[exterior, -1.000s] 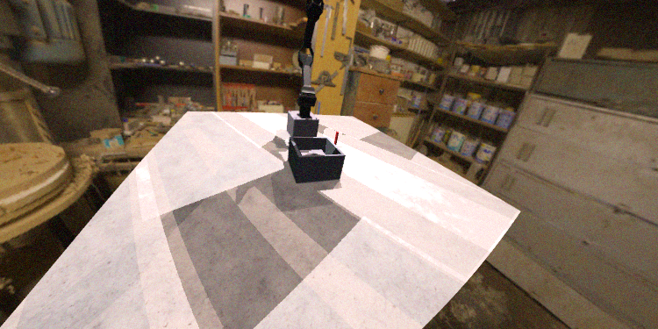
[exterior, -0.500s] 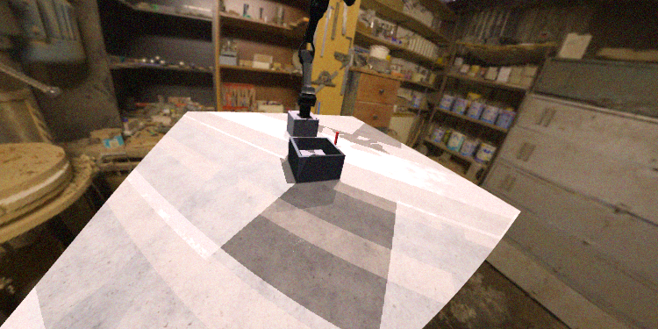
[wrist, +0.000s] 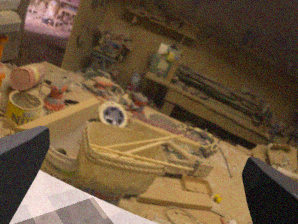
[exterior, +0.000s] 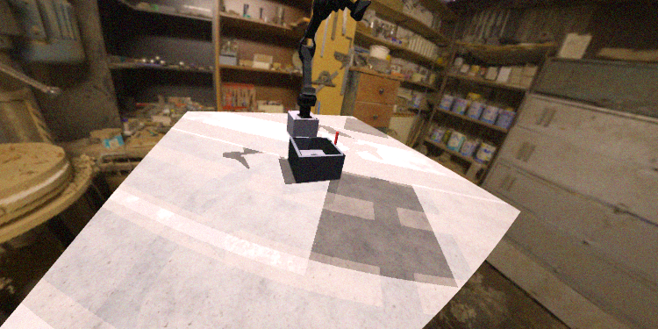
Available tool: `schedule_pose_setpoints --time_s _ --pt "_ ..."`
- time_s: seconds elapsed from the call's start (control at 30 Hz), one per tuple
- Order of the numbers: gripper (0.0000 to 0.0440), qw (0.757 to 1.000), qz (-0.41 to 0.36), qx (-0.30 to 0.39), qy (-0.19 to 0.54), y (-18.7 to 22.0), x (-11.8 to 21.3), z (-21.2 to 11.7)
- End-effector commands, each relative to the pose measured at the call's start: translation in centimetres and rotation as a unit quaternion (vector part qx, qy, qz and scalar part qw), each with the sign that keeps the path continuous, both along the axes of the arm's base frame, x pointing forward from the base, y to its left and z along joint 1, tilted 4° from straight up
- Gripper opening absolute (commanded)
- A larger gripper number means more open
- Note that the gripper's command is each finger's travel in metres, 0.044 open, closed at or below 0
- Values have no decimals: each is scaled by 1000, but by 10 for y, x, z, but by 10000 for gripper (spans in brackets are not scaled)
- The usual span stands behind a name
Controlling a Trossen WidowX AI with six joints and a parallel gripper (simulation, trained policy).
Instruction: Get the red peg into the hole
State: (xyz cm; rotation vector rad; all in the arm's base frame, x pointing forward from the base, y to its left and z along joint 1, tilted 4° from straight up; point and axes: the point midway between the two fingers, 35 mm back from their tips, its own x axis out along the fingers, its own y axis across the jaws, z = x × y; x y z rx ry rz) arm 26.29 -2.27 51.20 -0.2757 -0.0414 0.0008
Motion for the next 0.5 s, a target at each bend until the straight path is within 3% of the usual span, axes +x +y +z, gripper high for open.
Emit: schedule_pose_setpoints --time_s 0.0,0.47 --pt "440 997 -2 50 56 -2 21 -33" --pt "440 951 -21 203 231 15 59 -136"
